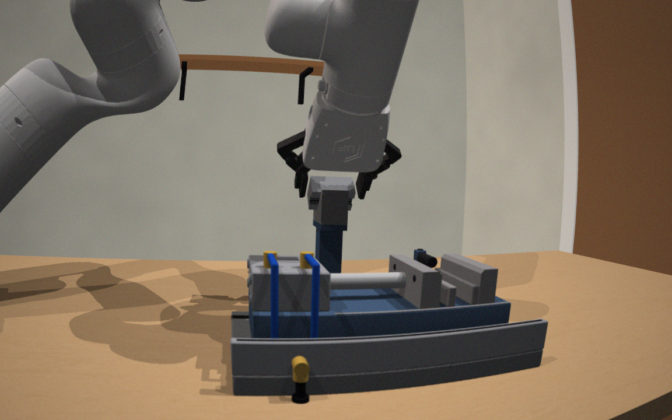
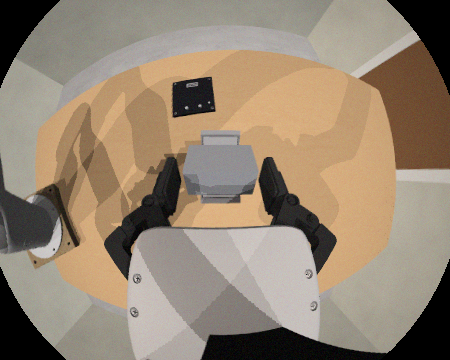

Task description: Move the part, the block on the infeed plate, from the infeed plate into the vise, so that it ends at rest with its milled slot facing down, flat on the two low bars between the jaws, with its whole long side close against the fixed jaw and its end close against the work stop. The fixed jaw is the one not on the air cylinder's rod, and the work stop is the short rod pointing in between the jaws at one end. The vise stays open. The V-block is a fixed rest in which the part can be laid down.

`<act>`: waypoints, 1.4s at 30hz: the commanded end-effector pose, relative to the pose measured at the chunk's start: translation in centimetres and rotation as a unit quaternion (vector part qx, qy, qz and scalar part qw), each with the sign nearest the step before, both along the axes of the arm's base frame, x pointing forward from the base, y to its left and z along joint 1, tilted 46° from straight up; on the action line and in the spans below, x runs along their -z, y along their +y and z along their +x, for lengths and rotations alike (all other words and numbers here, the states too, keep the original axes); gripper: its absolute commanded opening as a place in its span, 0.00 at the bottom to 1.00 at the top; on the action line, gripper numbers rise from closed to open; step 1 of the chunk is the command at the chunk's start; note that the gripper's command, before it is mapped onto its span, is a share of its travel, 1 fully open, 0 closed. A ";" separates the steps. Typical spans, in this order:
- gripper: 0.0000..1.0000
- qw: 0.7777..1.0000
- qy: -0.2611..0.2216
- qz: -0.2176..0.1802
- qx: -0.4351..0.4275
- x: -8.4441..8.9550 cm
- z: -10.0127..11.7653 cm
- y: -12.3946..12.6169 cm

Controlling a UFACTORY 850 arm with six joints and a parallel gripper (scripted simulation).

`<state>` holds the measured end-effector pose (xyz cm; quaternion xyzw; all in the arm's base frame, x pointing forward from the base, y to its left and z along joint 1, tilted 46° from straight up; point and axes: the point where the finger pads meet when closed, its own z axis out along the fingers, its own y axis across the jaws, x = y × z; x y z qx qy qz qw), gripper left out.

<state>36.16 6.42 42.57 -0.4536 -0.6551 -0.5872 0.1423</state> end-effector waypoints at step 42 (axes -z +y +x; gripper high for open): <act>0.89 1.000 0.003 -0.023 0.019 0.2 0.2 0.2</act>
